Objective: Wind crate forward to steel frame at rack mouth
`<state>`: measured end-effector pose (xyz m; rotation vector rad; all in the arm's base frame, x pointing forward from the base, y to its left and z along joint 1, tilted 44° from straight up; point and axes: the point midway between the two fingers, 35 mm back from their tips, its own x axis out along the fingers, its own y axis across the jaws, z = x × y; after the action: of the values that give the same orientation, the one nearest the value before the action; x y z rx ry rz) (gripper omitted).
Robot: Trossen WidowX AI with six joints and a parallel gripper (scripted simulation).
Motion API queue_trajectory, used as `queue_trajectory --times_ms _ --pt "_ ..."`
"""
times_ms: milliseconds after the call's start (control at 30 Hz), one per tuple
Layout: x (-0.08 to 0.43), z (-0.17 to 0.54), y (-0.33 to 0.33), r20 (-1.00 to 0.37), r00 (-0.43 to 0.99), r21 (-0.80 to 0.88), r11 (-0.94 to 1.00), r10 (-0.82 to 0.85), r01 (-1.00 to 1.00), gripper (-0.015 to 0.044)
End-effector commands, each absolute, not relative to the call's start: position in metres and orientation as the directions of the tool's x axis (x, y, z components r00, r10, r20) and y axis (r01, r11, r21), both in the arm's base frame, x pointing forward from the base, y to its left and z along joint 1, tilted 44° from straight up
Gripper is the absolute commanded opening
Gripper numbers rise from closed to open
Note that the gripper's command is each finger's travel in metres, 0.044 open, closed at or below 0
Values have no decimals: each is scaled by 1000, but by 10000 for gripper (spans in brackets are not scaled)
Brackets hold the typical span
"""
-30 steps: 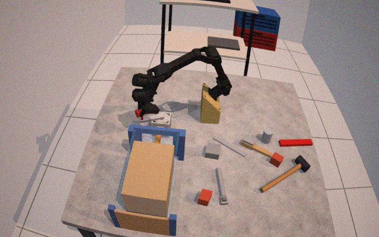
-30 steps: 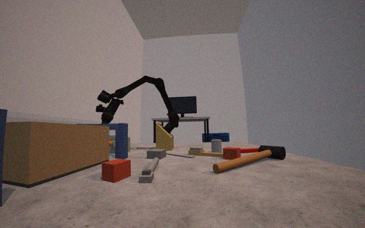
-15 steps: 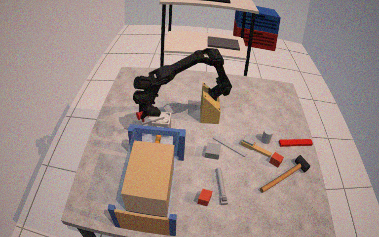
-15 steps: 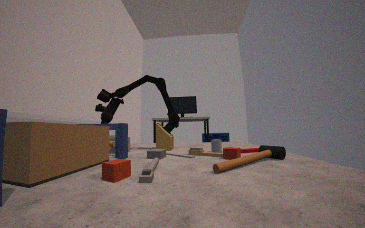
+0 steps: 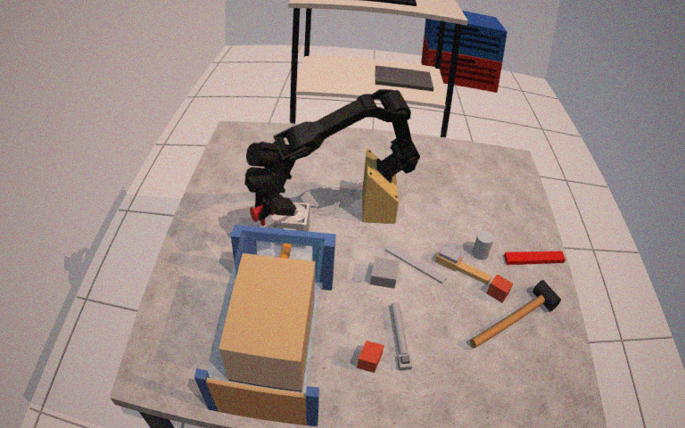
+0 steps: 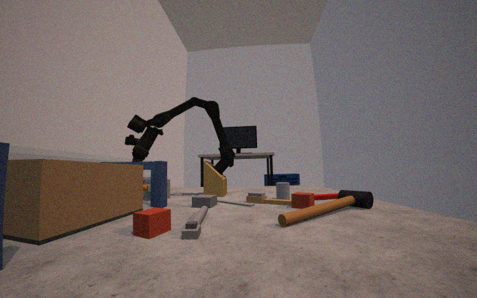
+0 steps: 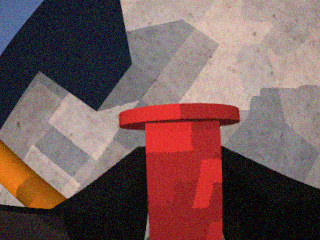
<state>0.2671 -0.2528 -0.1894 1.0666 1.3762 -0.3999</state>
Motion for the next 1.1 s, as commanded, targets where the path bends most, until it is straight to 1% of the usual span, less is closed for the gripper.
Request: queue_trajectory --times_ms 0,1067 --pt "280 -181 -236 -898 237 409 502 372 762 0" --pt "292 -151 -201 -896 237 411 500 376 762 0"
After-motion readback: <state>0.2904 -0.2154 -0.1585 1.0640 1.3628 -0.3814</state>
